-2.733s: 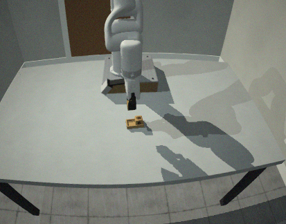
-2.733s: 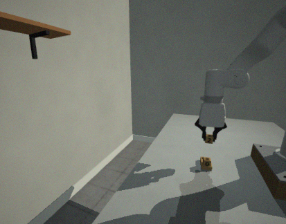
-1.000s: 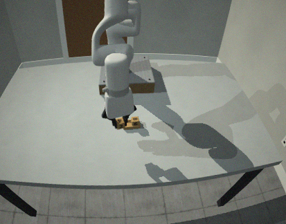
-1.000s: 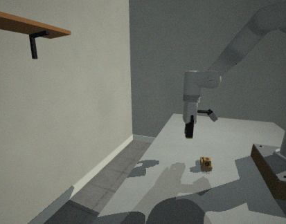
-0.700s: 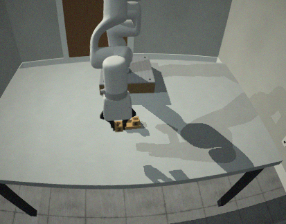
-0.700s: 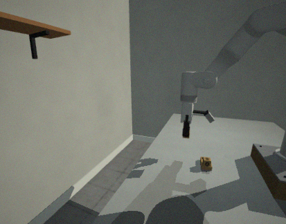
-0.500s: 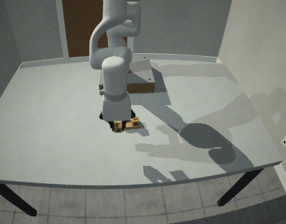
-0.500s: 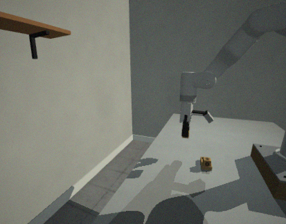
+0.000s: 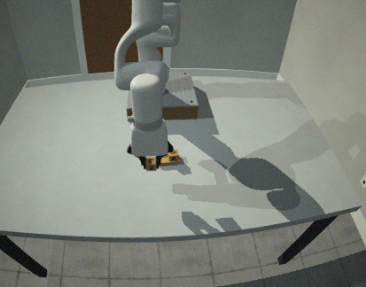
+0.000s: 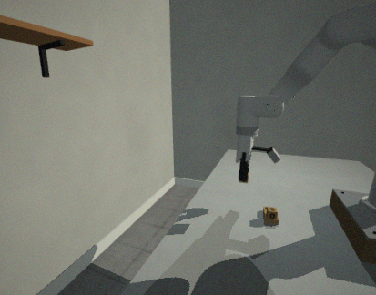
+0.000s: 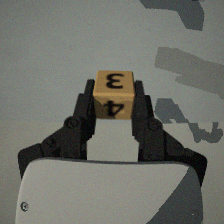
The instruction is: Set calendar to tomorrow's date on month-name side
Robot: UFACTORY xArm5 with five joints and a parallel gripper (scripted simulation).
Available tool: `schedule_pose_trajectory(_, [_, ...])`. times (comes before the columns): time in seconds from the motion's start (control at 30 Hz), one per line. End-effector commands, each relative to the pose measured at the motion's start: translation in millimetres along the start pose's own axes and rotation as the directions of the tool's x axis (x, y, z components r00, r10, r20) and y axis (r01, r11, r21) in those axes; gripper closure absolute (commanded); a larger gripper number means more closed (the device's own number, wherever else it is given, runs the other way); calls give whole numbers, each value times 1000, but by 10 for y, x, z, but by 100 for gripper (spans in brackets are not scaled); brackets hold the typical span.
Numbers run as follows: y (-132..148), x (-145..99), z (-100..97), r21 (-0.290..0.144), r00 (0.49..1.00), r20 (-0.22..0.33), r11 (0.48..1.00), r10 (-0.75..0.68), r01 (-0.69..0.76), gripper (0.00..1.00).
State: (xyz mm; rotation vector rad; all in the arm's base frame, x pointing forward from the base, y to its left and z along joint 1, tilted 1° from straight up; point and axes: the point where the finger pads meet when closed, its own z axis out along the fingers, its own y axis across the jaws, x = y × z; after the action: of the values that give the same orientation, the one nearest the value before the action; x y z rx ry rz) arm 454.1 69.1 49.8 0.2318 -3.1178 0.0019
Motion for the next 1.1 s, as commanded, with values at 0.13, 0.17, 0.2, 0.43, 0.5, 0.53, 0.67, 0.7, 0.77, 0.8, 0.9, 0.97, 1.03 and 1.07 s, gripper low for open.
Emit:
schedule_pose_trajectory(0.13, [1,-12,201,0,1000,2,1000,0,0,71])
schedule_pose_trajectory(0.17, [1,-12,201,0,1000,2,1000,0,0,71])
schedule_pose_trajectory(0.2, [0,-12,245,0,1000,2,1000,0,0,71])
schedule_pose_trajectory(0.43, [-6,-16,590,0,1000,2,1000,0,0,71])
schedule_pose_trajectory(0.5, [-7,-17,678,0,1000,2,1000,0,0,71])
schedule_pose_trajectory(0.53, [-8,-17,717,0,1000,2,1000,0,0,71])
schedule_pose_trajectory(0.67, [-10,-18,839,0,1000,2,1000,0,0,71])
schedule_pose_trajectory(0.7, [-10,-18,839,0,1000,2,1000,0,0,71])
schedule_pose_trajectory(0.77, [-10,-18,859,0,1000,2,1000,0,0,71])
schedule_pose_trajectory(0.8, [-10,-19,875,0,1000,2,1000,0,0,71])
schedule_pose_trajectory(0.9, [-11,-19,902,0,1000,2,1000,0,0,71])
schedule_pose_trajectory(0.97, [-11,-19,907,0,1000,2,1000,0,0,71])
schedule_pose_trajectory(1.03, [-11,-19,907,0,1000,2,1000,0,0,71])
schedule_pose_trajectory(1.07, [-11,-19,907,0,1000,2,1000,0,0,71])
